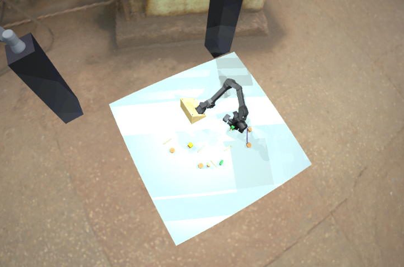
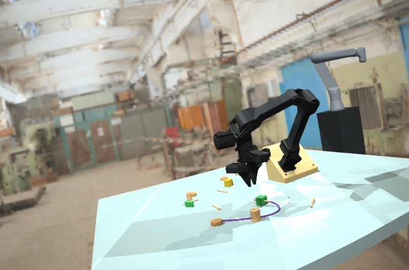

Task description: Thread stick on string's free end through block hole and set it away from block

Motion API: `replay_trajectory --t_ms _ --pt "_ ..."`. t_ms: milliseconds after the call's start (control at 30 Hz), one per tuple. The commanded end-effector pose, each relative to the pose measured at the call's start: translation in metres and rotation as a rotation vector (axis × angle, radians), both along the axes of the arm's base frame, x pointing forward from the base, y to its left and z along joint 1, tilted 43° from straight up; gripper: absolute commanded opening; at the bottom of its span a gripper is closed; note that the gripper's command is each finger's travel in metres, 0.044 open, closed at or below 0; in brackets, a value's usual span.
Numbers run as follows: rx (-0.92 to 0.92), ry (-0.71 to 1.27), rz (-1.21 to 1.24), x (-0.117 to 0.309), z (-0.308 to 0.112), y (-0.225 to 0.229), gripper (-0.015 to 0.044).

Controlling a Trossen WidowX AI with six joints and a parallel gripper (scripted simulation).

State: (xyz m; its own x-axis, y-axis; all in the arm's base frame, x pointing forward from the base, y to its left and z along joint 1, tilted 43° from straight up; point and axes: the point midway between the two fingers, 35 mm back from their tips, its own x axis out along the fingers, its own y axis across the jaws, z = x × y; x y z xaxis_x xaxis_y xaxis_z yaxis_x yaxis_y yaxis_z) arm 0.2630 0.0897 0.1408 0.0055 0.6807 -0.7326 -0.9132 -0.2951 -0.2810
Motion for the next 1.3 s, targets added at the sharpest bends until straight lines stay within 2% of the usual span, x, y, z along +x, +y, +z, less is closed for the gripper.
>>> replay_trajectory --t_ms 0,1267 --pt "-0.004 0.011 -0.002 0.000 -0.008 0.005 0.0123" --pt "0.003 0.011 -0.002 -0.003 -0.047 0.043 0.0123"
